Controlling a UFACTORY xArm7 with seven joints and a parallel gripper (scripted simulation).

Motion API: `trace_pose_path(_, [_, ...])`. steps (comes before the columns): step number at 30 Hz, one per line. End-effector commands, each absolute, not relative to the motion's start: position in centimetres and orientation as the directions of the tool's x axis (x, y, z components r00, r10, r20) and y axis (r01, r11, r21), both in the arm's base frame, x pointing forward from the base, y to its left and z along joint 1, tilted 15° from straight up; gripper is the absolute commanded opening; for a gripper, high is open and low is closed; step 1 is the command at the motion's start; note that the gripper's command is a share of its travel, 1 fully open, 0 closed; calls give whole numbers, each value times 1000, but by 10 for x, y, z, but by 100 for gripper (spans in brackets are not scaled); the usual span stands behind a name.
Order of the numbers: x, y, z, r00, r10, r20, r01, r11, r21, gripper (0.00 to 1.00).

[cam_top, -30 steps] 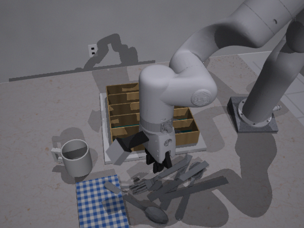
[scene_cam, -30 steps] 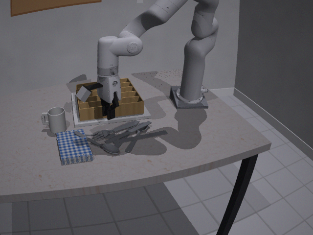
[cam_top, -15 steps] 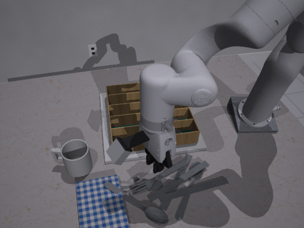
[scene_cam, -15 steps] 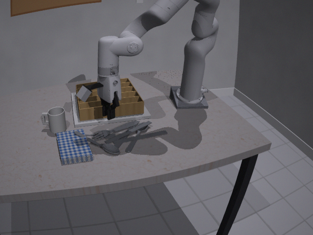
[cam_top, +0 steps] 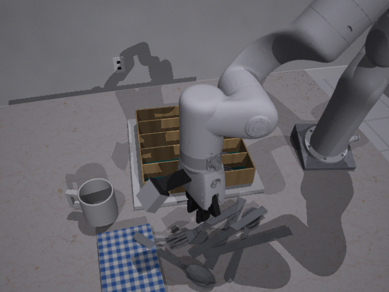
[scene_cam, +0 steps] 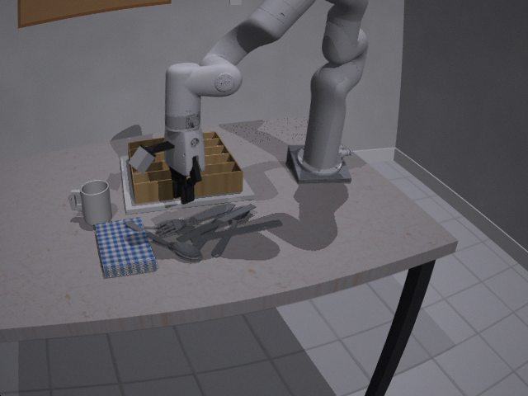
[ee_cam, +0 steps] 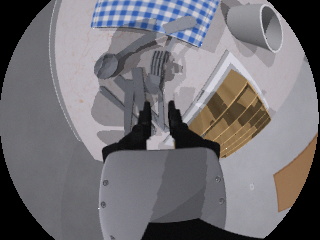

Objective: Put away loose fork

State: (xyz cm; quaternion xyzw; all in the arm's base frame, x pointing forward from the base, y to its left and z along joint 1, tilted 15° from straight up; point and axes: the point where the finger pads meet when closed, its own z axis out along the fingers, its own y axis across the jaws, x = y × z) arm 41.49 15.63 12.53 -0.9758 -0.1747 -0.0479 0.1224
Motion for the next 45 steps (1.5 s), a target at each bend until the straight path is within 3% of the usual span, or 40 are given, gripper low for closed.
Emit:
trace_pose_path(1, [416,157,121,934,328,139,352,-909,-221,28])
trace_pose_path(45, [418,165,89,934,328,139,352,-909,-221,28])
